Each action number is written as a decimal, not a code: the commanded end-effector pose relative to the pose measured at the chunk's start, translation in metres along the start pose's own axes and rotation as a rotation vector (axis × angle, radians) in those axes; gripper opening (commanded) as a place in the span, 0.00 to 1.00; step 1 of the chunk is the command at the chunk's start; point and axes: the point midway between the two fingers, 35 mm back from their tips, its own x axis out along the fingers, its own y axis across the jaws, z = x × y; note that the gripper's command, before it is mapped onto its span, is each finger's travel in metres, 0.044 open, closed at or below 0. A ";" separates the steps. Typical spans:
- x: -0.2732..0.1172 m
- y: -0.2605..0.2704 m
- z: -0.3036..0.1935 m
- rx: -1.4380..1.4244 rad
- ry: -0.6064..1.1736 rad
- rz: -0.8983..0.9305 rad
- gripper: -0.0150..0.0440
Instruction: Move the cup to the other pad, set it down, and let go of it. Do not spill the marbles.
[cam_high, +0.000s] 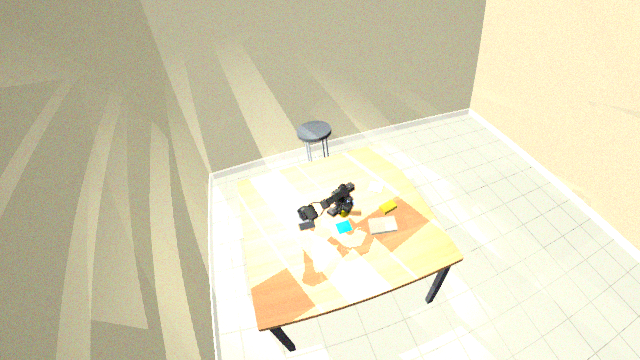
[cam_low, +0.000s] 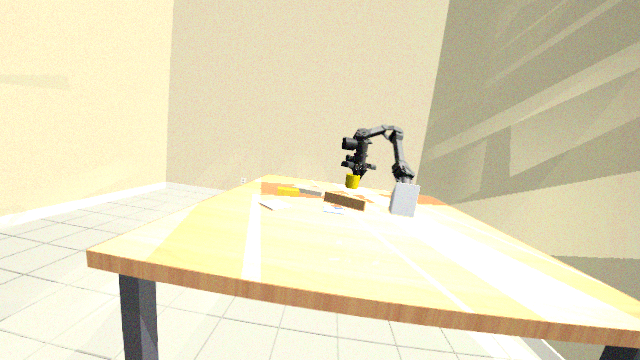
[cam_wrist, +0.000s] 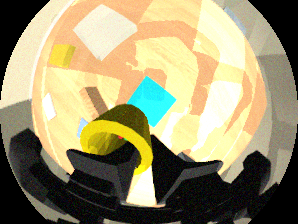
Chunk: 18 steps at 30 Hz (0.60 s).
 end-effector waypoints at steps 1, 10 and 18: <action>0.000 -0.008 0.004 -0.005 -0.004 -0.003 0.25; 0.000 -0.022 0.013 -0.005 -0.004 -0.004 0.25; 0.001 -0.035 0.020 -0.005 -0.005 -0.005 0.25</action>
